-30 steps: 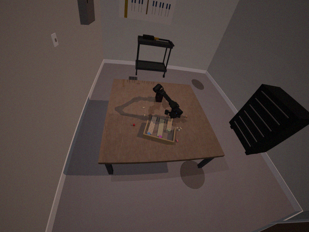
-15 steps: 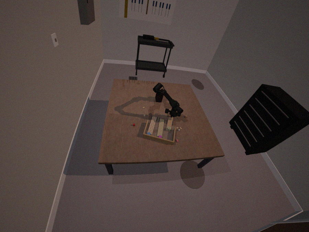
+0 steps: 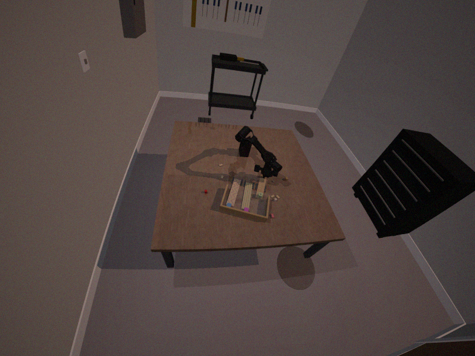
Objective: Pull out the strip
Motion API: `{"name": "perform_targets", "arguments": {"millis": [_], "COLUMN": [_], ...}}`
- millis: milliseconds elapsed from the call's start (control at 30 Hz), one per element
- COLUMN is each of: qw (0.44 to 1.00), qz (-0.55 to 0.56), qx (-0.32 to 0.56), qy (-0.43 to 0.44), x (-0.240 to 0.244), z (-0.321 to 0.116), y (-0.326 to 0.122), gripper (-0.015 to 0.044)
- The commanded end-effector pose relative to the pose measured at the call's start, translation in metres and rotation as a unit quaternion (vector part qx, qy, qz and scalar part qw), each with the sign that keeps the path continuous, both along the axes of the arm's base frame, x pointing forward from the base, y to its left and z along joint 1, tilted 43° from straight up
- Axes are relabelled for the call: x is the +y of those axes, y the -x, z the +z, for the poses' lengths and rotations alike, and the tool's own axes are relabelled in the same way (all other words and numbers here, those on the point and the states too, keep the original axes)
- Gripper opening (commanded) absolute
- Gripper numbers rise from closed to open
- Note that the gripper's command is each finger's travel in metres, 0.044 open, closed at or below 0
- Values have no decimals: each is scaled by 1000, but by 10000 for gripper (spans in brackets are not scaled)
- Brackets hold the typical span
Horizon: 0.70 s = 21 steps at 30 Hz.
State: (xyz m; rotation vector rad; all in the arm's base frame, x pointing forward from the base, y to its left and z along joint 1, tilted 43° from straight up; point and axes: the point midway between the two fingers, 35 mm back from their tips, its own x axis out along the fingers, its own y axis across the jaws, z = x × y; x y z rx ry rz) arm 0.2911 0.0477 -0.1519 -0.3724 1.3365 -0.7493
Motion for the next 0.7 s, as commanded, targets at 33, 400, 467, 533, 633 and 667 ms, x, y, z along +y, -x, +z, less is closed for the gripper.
{"name": "perform_targets", "arguments": {"millis": [33, 400, 467, 533, 633, 667], "qw": [1000, 1000, 1000, 1000, 1000, 1000], "qz": [-7, -7, -7, -7, -7, -7], "qx": [14, 14, 14, 14, 14, 14], "qy": [-3, -3, -3, -3, -3, -3], "x": [-2, 1, 2, 3, 3, 4], "z": [-4, -8, -9, -10, -11, -11], "y": [16, 32, 35, 38, 42, 43], "gripper": [0, 0, 0, 0, 0, 0]}}
